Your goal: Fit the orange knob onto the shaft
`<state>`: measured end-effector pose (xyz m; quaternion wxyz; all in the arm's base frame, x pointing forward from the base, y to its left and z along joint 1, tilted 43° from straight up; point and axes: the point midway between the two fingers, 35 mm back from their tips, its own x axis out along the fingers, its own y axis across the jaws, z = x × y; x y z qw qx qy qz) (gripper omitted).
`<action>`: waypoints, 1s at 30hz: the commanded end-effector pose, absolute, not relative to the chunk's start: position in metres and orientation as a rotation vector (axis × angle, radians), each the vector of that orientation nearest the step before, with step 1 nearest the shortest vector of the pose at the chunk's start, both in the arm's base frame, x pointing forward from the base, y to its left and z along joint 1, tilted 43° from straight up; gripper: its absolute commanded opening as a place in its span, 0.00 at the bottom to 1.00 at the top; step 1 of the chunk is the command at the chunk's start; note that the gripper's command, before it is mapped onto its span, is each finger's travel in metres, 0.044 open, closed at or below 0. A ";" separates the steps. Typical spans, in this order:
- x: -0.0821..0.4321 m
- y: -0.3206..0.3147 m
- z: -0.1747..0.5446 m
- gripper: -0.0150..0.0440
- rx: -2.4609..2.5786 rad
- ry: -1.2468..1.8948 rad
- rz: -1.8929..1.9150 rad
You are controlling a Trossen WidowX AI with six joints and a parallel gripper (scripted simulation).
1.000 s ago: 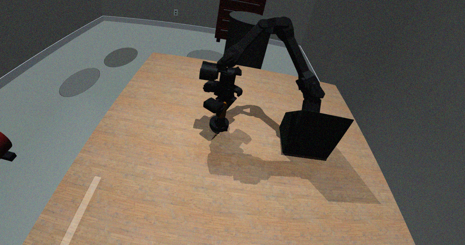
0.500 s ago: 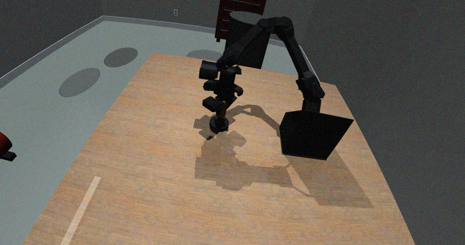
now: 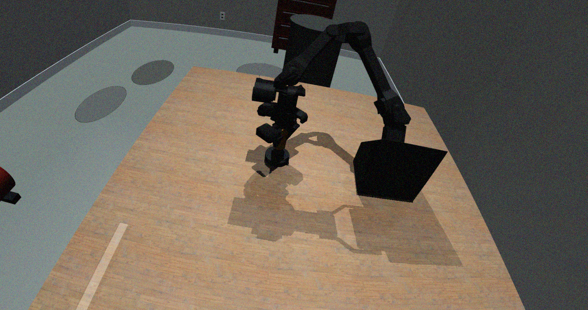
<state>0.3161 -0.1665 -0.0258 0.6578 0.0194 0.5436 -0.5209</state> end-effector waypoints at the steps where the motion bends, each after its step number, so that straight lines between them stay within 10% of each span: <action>1: 0.316 -0.167 -0.027 0.25 0.041 1.231 -1.177; 23: 0.314 -0.176 -0.036 0.25 0.049 1.229 -1.182; 30: 0.314 -0.176 -0.036 0.57 0.049 1.229 -1.182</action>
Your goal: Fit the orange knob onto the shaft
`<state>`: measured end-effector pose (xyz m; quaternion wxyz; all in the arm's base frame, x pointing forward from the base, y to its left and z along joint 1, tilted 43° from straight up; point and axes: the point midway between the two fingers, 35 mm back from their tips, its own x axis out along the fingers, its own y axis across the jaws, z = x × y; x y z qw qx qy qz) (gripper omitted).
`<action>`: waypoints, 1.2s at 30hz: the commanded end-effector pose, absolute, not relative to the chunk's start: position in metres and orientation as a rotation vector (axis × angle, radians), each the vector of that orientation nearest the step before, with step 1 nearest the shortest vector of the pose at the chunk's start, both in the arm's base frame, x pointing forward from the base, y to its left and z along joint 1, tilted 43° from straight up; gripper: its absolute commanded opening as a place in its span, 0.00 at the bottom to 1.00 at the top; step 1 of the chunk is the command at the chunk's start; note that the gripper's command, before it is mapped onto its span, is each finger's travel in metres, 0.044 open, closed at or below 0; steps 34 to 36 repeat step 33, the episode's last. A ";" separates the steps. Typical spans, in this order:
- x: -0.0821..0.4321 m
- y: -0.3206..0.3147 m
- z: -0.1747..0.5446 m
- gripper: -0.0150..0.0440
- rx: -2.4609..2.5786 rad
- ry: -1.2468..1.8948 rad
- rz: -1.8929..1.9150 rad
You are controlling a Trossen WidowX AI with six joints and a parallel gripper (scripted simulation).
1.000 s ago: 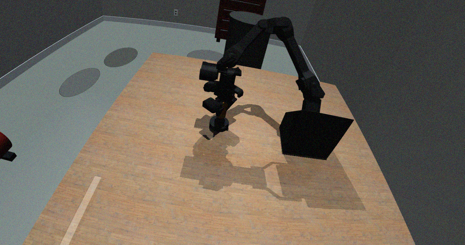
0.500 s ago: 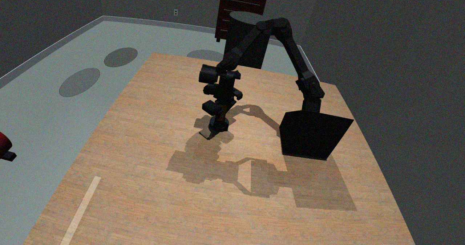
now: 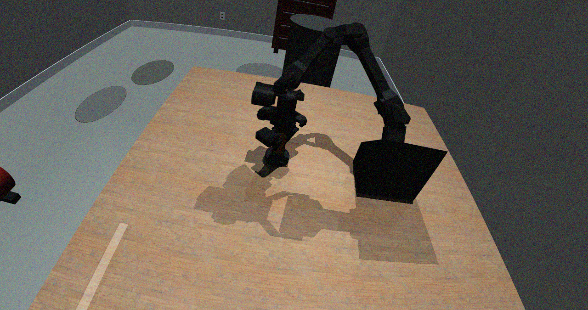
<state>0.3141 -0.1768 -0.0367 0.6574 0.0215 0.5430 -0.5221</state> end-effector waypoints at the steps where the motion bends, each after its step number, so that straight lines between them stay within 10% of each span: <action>1: 0.314 -0.176 -0.036 0.61 0.049 1.229 -1.182; 10: 0.314 -0.176 -0.036 1.00 0.049 1.229 -1.182; 36: 0.332 -0.111 0.032 1.00 0.051 1.231 -1.179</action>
